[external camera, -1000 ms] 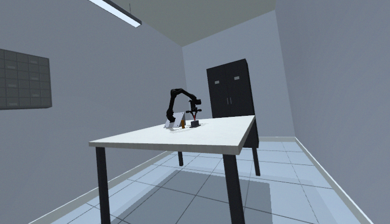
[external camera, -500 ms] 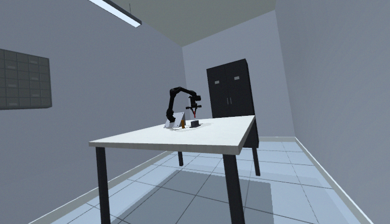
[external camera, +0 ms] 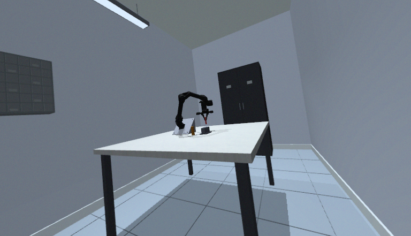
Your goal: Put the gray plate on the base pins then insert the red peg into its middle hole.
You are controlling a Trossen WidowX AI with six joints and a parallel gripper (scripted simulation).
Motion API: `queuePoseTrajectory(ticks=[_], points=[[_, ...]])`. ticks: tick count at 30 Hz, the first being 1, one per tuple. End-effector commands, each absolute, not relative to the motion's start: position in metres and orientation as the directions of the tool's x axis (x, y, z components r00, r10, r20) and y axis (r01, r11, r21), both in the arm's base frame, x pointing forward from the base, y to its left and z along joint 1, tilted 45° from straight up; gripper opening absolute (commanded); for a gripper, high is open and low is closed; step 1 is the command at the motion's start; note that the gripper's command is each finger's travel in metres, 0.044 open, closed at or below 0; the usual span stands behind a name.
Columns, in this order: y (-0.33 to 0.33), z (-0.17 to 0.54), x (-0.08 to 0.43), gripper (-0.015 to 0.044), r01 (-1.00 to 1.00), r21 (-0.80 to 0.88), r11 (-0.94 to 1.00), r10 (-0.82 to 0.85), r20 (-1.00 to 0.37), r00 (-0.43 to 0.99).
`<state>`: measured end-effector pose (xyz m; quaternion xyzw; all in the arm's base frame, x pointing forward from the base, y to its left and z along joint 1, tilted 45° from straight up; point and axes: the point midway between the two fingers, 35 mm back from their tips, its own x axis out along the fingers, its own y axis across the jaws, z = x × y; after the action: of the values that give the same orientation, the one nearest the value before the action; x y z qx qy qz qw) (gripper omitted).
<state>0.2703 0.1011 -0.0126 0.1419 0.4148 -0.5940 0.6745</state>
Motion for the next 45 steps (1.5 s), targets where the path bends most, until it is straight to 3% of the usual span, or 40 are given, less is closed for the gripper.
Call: queuePoseTrajectory(ticks=[1, 45], points=[[0.095, -0.006, 0.277, 0.0, 0.918, -0.3, 0.259, -0.683, -0.729, -0.045], [0.009, 0.076, 0.328, 0.0, 0.933, -0.271, 0.237, -0.685, -0.727, -0.037]])
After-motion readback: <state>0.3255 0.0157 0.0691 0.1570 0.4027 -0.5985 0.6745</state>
